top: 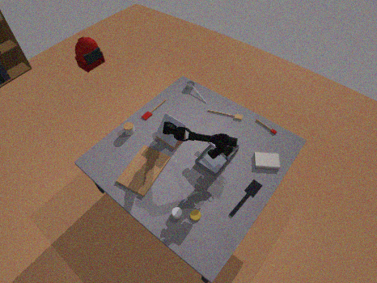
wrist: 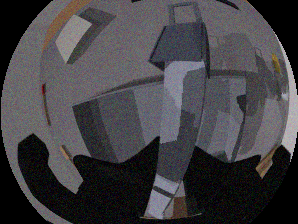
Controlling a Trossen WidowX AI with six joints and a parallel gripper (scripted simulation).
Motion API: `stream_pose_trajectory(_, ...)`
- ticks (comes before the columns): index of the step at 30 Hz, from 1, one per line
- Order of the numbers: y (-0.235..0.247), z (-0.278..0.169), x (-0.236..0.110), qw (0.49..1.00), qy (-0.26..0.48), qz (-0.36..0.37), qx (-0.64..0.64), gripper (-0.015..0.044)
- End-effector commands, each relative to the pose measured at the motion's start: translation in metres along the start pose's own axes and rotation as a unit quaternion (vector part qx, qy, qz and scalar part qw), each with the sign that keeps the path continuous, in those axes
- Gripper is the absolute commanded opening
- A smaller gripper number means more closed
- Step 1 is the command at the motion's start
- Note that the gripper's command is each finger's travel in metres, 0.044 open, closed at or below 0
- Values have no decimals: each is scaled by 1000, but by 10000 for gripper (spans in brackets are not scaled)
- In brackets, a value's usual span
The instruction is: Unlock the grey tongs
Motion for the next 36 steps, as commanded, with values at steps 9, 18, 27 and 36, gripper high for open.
stream_pose_trajectory(9, 6, 2, -7, 999, -10, -40, -22, -150)
stream_pose_trajectory(18, -30, 11, -9, 999, -2, -35, -7, -150)
stream_pose_trajectory(27, -90, 21, -18, 999, -3, -29, 24, -150)
stream_pose_trajectory(36, -148, 21, -25, 998, -5, -25, 53, -150)
Point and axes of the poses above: the point midway between the two fingers, 35 mm back from their tips, its own x axis out along the fingers, its own y axis across the jaws, z = x × y, the point moved 7 cm from there along -x, back along the fingers, and after that the axes turned 2 degrees about x, right-handed, at the moved point
